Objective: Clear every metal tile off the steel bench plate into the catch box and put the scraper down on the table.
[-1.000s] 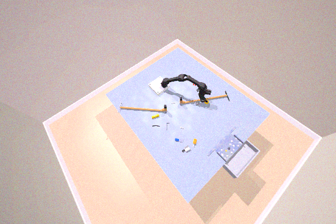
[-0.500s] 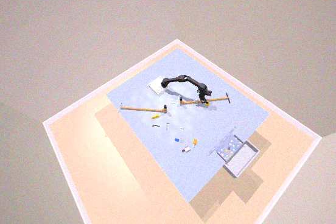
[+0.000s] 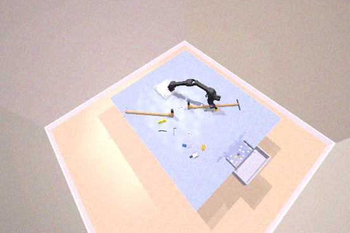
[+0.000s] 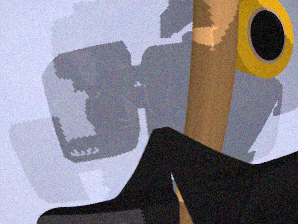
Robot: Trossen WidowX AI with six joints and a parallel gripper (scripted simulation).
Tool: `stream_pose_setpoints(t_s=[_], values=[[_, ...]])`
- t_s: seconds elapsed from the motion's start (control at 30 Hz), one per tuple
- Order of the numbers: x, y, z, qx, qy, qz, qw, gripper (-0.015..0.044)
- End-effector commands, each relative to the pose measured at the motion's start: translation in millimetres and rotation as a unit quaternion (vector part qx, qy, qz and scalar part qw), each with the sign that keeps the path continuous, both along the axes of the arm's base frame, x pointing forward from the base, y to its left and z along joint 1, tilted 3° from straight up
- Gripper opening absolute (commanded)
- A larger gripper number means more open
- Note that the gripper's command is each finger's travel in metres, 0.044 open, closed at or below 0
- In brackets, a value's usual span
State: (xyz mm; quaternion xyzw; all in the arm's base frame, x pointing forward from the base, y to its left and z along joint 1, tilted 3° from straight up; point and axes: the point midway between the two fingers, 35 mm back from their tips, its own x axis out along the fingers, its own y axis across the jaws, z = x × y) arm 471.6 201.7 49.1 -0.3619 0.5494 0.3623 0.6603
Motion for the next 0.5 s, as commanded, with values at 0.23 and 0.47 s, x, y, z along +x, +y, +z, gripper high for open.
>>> stream_pose_setpoints(t_s=[0.23,0.47], values=[[12.8,-8.1,0.8,0.001,-0.01,0.001,1.0,0.0],[18.1,-12.4,0.8,0.001,-0.013,0.0,1.0,0.0]])
